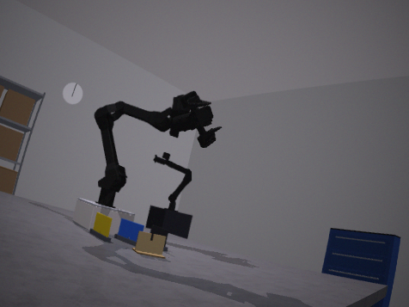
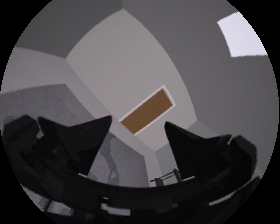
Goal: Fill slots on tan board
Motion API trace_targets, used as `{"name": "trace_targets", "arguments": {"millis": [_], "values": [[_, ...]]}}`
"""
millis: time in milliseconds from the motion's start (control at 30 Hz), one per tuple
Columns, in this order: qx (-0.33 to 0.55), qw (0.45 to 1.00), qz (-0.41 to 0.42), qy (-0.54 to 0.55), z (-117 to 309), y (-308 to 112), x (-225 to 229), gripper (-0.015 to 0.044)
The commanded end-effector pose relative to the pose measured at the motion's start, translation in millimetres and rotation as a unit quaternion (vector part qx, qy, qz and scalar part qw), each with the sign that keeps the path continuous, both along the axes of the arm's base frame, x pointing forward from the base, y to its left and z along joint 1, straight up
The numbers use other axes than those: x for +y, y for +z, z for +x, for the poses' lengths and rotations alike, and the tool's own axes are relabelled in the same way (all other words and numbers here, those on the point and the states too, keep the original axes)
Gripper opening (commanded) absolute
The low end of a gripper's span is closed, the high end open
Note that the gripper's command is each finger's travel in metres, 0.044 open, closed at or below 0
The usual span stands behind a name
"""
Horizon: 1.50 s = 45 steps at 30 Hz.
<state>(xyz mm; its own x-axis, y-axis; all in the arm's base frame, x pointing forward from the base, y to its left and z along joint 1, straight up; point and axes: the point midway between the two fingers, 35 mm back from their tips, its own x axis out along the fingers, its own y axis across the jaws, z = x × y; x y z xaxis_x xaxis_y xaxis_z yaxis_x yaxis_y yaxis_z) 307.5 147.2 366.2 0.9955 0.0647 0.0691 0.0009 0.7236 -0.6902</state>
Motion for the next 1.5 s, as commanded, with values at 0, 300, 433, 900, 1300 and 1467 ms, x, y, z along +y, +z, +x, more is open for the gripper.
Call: {"name": "trace_targets", "arguments": {"millis": [0,300,433,900,1300,1467], "values": [[0.005,1.000,-0.002,0.000,1,-2,0,0.0374],[0.277,0.960,-0.044,-0.013,13,-128,-45,0.0182],[0.361,0.932,-0.033,-0.028,1,-162,-64,0.0182],[0.710,0.676,0.120,-0.157,-127,-251,-128,0.0182],[0.714,0.671,0.123,-0.160,-130,-251,-128,0.0182],[0.714,0.671,0.123,-0.160,-124,-285,-129,0.0182]]}}
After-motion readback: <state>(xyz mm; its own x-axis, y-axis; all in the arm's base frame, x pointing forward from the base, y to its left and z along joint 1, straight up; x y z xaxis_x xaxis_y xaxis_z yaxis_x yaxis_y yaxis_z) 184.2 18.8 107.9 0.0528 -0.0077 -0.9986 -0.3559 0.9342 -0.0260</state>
